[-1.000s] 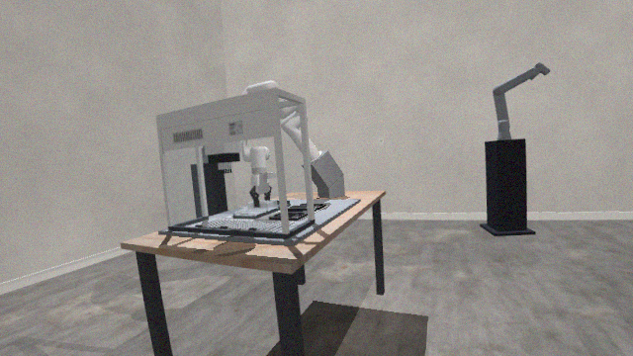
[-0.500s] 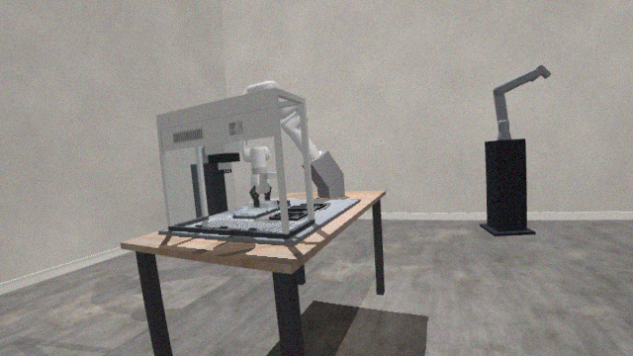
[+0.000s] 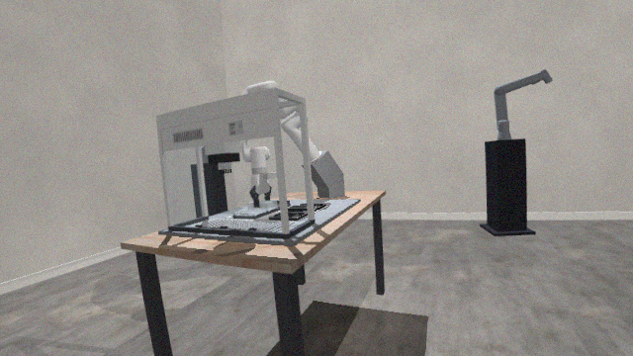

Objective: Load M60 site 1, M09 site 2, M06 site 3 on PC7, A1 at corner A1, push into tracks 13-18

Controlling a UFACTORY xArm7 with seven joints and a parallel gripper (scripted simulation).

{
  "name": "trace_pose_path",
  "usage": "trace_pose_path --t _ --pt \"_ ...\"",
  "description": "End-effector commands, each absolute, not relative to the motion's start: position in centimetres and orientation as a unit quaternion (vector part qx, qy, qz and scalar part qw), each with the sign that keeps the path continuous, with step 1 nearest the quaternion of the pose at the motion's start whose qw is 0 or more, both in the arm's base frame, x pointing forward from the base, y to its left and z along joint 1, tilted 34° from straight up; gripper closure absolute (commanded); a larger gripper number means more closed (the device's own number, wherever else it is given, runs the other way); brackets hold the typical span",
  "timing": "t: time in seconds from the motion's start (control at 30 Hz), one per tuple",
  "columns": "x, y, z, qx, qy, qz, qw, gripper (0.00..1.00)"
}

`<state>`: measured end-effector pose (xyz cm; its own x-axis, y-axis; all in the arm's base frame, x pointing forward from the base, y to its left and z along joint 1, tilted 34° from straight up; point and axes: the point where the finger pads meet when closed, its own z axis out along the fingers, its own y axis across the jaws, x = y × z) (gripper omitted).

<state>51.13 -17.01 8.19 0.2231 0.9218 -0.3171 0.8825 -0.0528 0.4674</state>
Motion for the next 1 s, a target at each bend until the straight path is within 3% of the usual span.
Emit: trace_pose_path --t 0.0,0.97 --pt "51.2 -17.0 8.3 0.724 0.622 0.035 0.294 0.00" --pt "49.9 -15.8 10.9 0.724 0.622 0.034 0.294 0.00"
